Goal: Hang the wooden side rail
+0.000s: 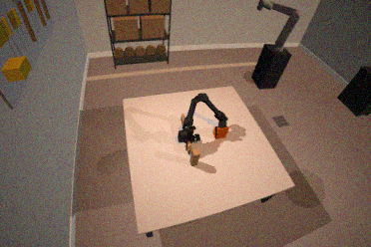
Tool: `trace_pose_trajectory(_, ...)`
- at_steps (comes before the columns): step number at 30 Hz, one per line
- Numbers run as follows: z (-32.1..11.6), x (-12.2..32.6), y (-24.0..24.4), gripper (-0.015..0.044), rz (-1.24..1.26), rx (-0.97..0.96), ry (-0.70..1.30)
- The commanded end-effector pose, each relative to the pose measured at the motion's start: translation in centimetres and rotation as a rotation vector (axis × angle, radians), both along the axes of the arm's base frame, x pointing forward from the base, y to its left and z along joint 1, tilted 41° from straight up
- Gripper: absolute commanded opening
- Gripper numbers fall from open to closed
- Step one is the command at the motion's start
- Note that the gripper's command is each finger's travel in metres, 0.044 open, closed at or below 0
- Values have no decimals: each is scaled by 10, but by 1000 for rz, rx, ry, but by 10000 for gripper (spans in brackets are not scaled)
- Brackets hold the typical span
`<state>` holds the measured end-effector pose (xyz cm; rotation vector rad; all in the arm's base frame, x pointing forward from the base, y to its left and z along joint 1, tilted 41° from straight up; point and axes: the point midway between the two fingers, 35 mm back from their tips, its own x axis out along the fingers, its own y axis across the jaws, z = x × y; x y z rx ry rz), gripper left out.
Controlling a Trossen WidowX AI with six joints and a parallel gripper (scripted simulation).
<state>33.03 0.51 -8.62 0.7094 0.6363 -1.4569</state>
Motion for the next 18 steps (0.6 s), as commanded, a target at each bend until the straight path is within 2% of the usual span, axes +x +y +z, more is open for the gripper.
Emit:
trace_pose_trajectory(1, 0, 0, 0, 0, 30, -6, 25)
trace_pose_trajectory(18, 0, 1, 0, 0, 56, -1, 46)
